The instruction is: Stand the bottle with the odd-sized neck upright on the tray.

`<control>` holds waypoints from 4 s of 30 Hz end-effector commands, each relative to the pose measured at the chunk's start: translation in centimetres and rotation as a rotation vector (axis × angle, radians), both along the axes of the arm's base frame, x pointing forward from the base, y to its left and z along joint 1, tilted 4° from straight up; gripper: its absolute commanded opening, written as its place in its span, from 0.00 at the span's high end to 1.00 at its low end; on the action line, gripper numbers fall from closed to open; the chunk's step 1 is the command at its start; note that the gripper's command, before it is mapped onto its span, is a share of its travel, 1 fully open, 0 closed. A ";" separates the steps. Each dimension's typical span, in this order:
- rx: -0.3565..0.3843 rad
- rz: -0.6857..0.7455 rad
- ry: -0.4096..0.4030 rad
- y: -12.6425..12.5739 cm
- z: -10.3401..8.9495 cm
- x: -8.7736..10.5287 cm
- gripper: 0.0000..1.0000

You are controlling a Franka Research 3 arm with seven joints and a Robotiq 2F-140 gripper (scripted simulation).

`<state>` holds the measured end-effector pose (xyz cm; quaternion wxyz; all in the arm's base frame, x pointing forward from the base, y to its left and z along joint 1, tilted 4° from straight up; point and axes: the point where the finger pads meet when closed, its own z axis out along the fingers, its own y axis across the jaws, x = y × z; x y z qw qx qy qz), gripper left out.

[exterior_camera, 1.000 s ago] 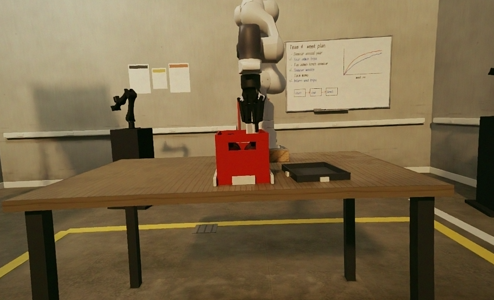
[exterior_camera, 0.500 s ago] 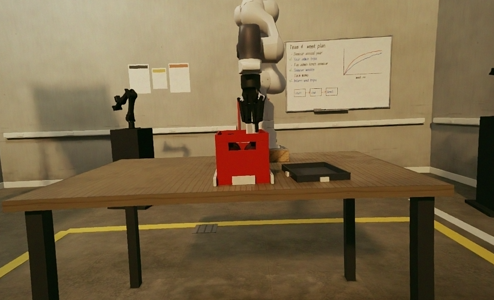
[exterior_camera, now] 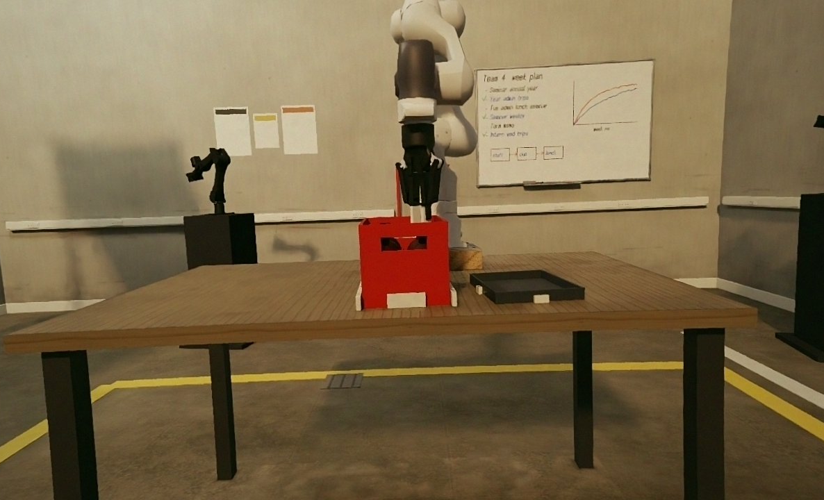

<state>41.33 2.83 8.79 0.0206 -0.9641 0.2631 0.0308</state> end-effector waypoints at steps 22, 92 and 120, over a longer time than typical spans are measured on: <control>0.000 0.002 0.001 0.0 -0.1 -0.1 0.56; 0.000 0.002 0.001 -0.5 7.8 0.3 0.56; 0.000 0.002 0.001 -0.5 8.5 0.4 0.90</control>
